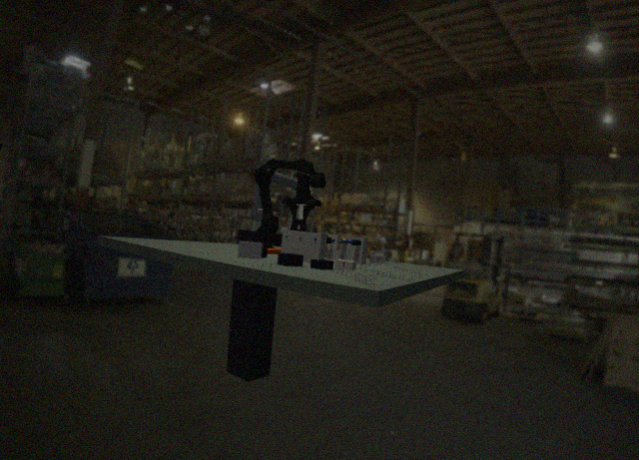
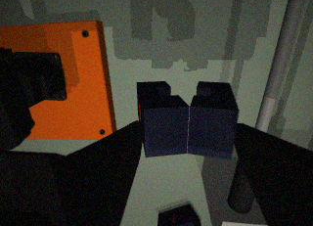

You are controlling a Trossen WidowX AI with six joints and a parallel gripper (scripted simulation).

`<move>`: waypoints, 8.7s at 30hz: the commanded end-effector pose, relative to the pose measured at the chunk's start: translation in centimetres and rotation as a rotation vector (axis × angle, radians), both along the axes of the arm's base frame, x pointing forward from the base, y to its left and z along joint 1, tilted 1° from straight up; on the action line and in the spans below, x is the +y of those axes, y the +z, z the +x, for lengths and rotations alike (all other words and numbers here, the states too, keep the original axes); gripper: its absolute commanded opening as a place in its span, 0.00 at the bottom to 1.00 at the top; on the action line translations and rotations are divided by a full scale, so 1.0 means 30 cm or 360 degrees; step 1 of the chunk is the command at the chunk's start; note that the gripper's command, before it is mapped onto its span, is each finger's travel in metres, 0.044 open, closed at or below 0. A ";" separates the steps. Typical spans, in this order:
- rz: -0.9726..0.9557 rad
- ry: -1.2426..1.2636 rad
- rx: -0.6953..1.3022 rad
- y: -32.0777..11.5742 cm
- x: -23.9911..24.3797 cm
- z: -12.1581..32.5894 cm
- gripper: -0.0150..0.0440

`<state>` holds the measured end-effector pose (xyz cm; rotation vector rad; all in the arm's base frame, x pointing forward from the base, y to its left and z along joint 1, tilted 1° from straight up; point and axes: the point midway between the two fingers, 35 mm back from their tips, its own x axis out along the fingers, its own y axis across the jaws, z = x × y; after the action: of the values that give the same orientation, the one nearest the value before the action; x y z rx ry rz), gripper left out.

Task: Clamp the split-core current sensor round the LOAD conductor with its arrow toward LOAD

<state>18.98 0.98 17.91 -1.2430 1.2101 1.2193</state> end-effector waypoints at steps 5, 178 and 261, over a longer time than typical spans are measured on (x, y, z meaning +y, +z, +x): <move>0.0002 -0.0268 -0.0035 0.016 0.009 0.024 0.25; 0.0697 -0.5039 -0.0064 -0.134 0.226 0.459 0.25; 0.0402 -0.5067 -0.0057 -0.324 0.224 0.517 0.93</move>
<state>34.48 7.68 8.09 1.2923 1.0772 -1.1134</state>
